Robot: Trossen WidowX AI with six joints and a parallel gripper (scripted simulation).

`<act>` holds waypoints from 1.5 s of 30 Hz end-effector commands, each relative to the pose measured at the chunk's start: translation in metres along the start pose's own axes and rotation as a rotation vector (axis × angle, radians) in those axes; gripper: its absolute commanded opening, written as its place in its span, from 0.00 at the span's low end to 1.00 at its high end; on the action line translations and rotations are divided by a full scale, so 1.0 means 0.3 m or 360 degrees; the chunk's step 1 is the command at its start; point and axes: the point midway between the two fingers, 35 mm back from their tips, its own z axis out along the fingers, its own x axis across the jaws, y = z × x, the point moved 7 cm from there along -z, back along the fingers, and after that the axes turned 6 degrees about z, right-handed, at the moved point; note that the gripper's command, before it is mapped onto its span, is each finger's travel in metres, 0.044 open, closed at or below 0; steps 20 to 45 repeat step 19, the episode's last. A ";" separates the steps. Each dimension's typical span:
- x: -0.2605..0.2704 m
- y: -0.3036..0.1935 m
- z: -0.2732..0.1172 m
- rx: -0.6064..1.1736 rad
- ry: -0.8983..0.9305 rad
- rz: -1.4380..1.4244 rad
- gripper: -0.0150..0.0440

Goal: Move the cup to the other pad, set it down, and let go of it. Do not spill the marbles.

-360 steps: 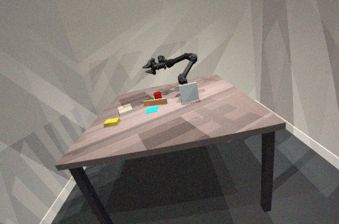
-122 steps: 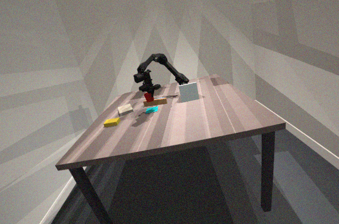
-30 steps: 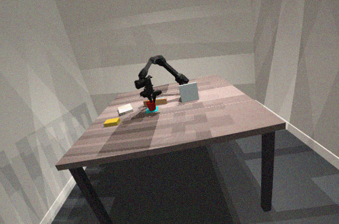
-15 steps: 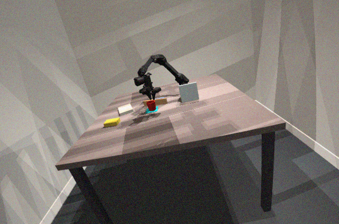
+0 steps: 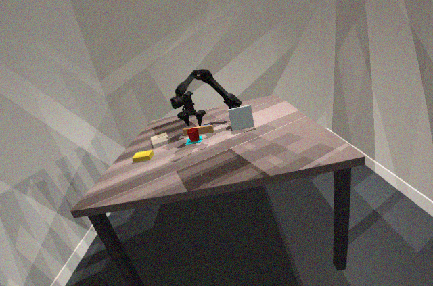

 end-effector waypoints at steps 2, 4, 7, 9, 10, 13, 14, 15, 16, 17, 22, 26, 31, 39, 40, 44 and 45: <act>0.000 0.004 -0.059 -0.0017 0.0003 0.0010 1.00; -0.001 0.004 -0.082 -0.0018 0.0003 0.0011 1.00; -0.002 0.003 -0.118 -0.0019 0.0004 0.0012 1.00; -0.003 0.003 -0.141 -0.0020 0.0005 0.0013 1.00; -0.004 0.002 -0.153 -0.0020 0.0005 0.0014 1.00; -0.007 -0.001 -0.180 -0.0021 0.0006 0.0015 1.00; -0.007 -0.001 -0.182 -0.0021 0.0006 0.0015 1.00; -0.008 -0.001 -0.182 -0.0021 0.0006 0.0015 1.00; -0.008 0.000 -0.169 -0.0020 -0.0001 0.0007 1.00; -0.008 0.000 -0.169 -0.0020 -0.0001 0.0007 1.00; -0.008 0.000 -0.169 -0.0020 -0.0001 0.0007 1.00; -0.008 0.000 -0.169 -0.0020 -0.0001 0.0007 1.00; -0.008 0.000 -0.169 -0.0020 -0.0001 0.0007 1.00; -0.008 0.000 -0.169 -0.0020 -0.0001 0.0007 1.00; -0.008 0.000 -0.169 -0.0020 -0.0001 0.0007 1.00; -0.008 0.000 -0.169 -0.0020 -0.0001 0.0007 1.00; -0.008 0.000 -0.169 -0.0020 -0.0001 0.0007 1.00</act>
